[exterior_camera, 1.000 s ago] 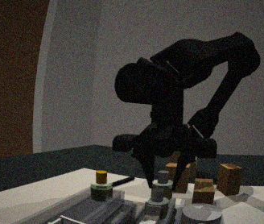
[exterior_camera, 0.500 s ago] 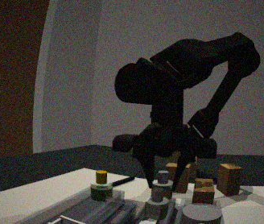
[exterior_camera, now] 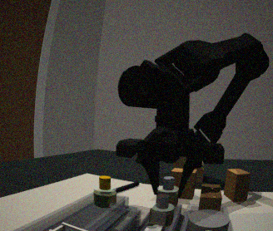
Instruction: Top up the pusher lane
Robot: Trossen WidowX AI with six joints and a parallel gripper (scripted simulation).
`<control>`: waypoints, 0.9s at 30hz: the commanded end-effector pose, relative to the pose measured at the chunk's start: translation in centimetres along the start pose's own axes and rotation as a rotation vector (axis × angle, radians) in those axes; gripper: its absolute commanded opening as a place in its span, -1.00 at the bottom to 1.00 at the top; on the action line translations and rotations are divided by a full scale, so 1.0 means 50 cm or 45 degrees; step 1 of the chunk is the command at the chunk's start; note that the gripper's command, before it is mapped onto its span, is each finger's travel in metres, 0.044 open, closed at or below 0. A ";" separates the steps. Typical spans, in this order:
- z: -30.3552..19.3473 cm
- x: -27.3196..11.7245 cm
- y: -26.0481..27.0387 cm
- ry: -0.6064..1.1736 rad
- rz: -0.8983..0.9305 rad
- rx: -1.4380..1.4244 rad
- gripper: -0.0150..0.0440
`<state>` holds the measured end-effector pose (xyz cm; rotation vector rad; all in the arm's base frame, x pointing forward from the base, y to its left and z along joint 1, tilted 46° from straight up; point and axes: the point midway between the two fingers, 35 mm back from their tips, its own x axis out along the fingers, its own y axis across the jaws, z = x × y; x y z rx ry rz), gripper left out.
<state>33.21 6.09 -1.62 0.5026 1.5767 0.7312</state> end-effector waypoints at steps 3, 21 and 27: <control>0.018 -0.004 0.005 -0.031 0.009 -0.022 -0.49; 0.020 0.002 0.005 -0.031 0.009 -0.022 -0.49; 0.020 0.007 0.005 -0.031 0.009 -0.022 -0.49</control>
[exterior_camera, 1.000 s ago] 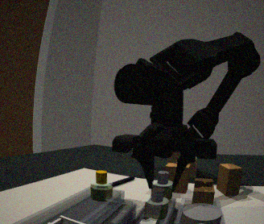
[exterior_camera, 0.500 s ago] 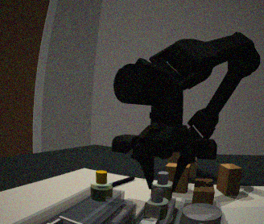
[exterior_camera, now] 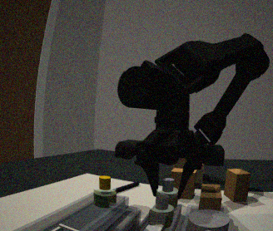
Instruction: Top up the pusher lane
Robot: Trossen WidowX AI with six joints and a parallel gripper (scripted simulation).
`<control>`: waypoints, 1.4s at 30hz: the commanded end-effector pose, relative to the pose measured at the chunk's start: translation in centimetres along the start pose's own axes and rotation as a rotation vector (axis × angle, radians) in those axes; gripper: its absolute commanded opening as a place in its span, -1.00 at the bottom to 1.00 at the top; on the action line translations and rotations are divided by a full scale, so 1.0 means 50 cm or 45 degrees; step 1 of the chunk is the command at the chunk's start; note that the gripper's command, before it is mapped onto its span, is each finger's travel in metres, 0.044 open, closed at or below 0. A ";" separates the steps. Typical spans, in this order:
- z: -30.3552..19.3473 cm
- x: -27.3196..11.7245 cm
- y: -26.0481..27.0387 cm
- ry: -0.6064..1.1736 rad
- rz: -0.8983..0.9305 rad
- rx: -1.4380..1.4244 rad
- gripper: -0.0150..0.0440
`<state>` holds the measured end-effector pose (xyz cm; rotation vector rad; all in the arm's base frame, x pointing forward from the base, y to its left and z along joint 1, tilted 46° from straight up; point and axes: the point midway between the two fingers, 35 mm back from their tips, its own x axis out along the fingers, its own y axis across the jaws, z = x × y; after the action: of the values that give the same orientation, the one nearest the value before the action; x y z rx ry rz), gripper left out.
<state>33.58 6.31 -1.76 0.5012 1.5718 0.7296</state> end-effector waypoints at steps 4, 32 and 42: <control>0.012 0.005 0.005 -0.025 0.011 -0.019 -0.49; 0.009 0.025 0.005 -0.025 0.012 -0.019 -0.49; 0.008 0.032 0.005 -0.025 0.012 -0.019 -0.49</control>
<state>33.38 7.35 -2.75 0.5012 1.5642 0.7324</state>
